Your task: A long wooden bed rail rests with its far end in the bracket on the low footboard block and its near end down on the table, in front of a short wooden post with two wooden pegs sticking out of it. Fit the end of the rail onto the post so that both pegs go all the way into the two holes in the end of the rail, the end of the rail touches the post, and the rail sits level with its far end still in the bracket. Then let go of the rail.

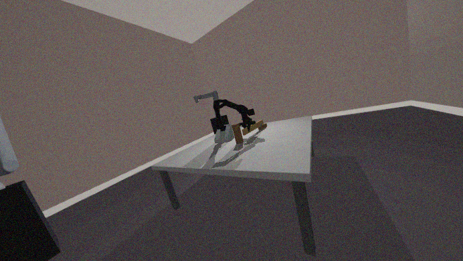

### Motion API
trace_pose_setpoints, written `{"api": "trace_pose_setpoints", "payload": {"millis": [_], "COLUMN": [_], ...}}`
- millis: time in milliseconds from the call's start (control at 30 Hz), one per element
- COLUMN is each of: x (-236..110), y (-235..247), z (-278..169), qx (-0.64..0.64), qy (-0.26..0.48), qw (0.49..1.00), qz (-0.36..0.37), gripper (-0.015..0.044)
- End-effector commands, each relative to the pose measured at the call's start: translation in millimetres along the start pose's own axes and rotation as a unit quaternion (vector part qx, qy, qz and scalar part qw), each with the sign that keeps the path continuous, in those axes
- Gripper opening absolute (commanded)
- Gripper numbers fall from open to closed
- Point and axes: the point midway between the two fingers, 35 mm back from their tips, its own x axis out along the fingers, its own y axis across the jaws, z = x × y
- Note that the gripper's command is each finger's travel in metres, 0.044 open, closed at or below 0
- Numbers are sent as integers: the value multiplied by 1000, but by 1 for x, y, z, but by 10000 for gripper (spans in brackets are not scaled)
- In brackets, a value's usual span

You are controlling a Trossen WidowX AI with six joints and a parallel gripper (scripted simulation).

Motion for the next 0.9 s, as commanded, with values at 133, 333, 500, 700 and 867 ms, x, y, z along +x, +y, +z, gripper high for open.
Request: {"api": "trace_pose_setpoints", "payload": {"millis": [133,333,500,700,867], "x": [-1,0,1,1,1], "y": [0,1,1,1,1], "z": [2,2,2,2,1], "qx": [0,0,0,0,0], "qy": [-3,-3,-3,-3,-3], "qw": [1000,1000,1000,1000,1000], "qz": [-1,-1,-1,-1,-1], "gripper": [0,0,0,0,0]}}
